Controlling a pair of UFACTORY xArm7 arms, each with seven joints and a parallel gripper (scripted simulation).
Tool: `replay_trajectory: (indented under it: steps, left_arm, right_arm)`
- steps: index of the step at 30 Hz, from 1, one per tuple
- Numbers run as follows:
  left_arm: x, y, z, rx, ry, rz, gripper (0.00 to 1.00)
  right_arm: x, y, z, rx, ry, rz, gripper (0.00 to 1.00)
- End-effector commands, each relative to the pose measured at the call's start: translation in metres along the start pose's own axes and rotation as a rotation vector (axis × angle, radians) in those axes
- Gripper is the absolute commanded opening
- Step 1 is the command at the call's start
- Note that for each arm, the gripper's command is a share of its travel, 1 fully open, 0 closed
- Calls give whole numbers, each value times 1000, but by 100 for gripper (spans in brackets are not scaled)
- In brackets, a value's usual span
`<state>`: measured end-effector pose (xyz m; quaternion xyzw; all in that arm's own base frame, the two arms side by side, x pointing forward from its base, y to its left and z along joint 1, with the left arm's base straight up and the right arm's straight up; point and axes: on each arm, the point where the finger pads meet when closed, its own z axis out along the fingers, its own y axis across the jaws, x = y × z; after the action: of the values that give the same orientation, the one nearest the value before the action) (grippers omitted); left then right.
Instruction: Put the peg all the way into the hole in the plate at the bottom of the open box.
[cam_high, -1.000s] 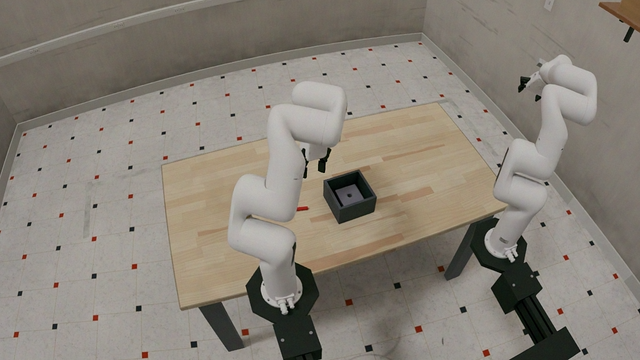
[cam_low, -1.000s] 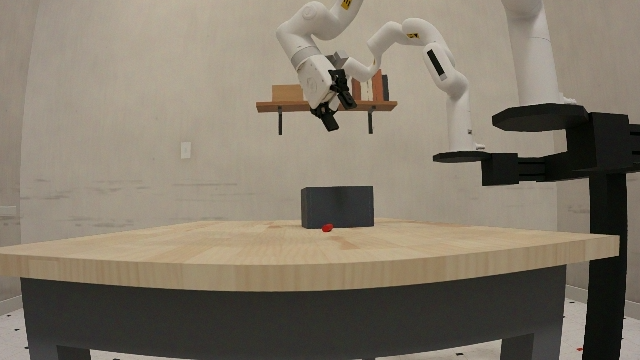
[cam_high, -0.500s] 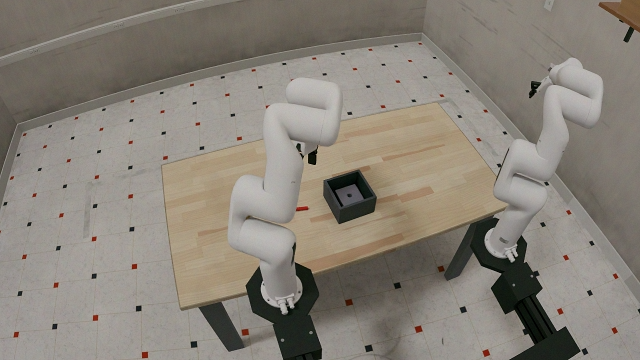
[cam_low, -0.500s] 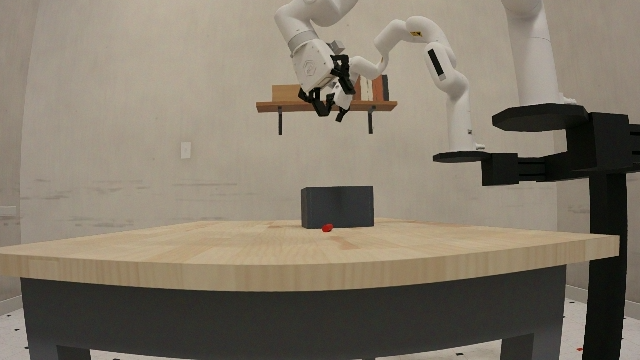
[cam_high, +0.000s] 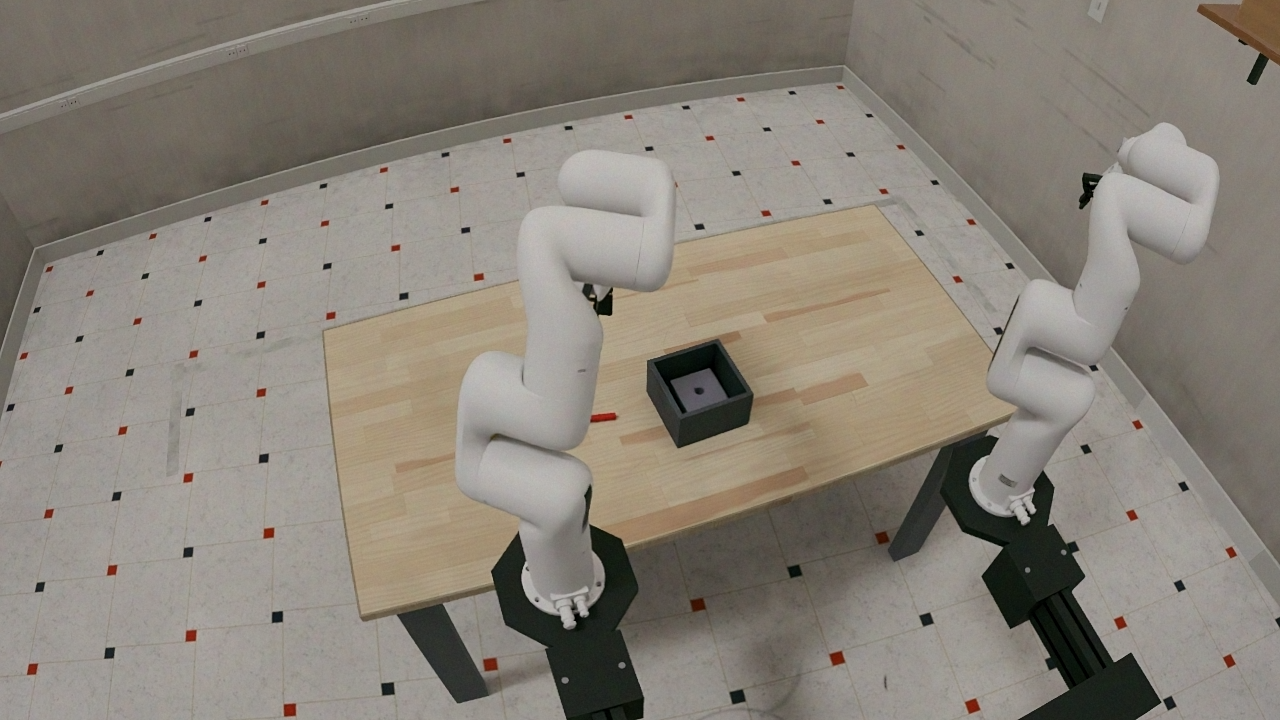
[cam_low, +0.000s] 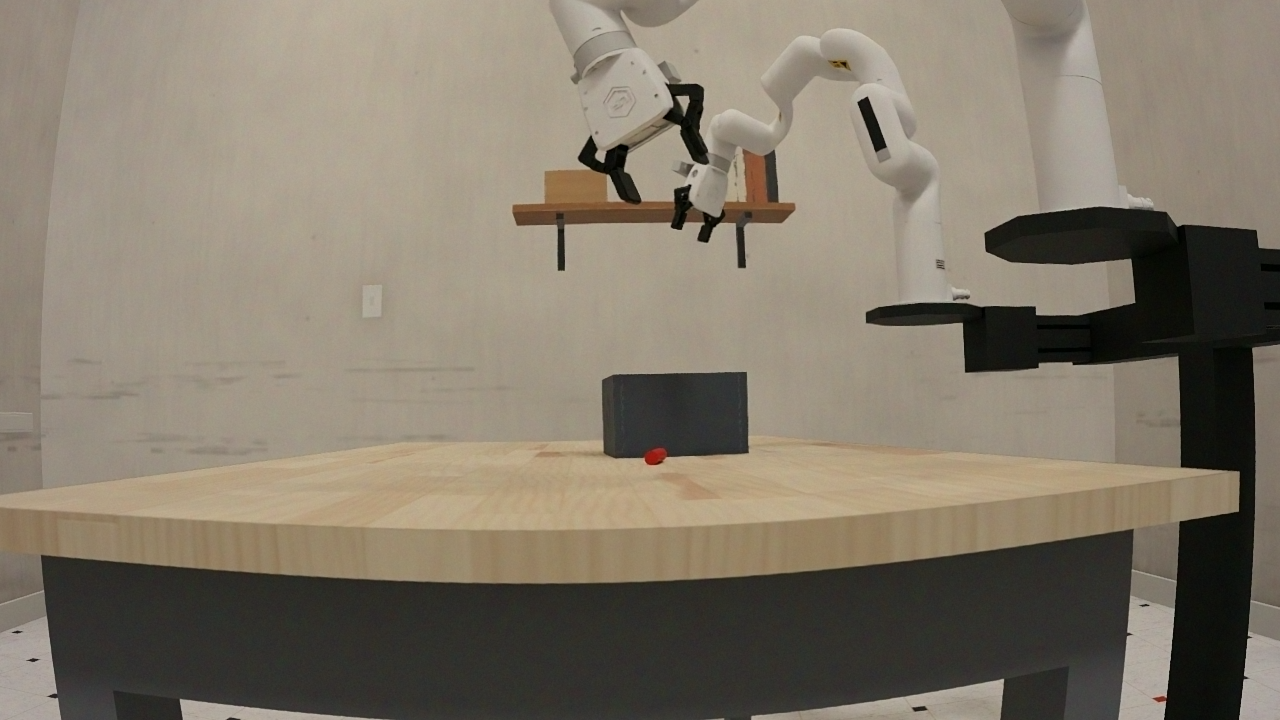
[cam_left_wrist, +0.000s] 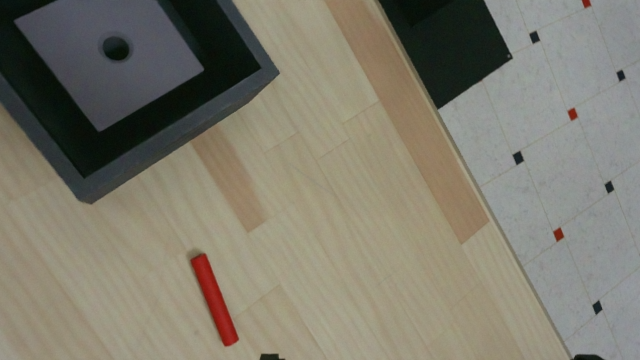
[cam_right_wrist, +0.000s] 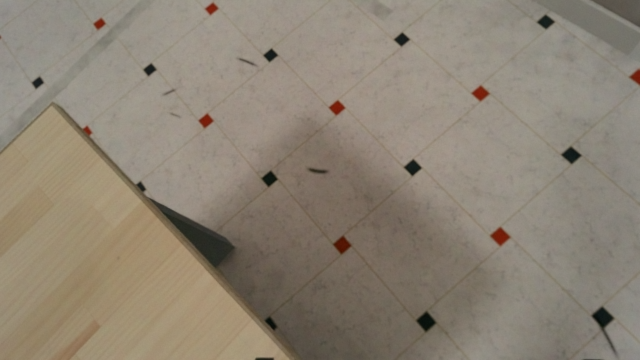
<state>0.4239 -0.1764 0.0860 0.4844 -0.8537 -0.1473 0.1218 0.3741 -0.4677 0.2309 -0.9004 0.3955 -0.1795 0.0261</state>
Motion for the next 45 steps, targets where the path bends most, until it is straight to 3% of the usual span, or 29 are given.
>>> replay_trajectory:
  steps: [1, 25, 45]
  left_arm:
    - [-8, 5, -11, 25, 0, -98, 100]
    - [-39, 32, -43, 99, 27, -508, 100]
    - [-67, 62, -69, 165, 76, -902, 100]
  right_arm:
    - [-7, 15, -10, -18, -6, 28, 100]
    - [-55, 79, -45, -93, -56, 171, 100]
    - [-111, 132, -79, -160, -105, 322, 100]
